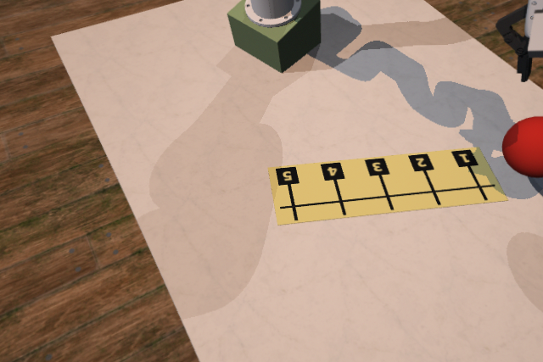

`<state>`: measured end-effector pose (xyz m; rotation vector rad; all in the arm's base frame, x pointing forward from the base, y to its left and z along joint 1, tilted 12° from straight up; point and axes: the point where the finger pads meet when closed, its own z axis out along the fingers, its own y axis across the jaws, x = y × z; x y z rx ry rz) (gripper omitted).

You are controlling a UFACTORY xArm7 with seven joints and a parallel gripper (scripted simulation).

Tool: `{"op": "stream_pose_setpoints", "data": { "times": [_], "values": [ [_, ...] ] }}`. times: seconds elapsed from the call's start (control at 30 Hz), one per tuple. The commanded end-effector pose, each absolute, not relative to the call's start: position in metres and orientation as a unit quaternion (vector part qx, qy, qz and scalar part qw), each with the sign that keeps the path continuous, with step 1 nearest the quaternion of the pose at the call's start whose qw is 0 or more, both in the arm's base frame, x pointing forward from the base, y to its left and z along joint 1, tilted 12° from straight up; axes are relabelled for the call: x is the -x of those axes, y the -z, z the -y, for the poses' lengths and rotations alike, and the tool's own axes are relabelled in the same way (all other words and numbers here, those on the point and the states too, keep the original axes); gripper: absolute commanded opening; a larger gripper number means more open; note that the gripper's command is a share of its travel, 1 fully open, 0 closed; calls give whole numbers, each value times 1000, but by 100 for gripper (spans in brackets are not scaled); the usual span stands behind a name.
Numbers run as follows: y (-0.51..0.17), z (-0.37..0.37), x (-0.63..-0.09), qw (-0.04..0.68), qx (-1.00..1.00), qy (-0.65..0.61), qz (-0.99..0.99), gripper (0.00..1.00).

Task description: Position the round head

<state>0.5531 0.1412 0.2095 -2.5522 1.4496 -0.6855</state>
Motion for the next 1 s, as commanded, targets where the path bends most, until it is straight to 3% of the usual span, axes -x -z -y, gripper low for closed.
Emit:
{"op": "stream_pose_setpoints", "data": {
  "times": [0.0,0.97],
  "values": [
    [-212,-142,-554,75,842,212,-491,100],
    [-211,-136,-556,199,743,27,-639,100]
  ]
}}
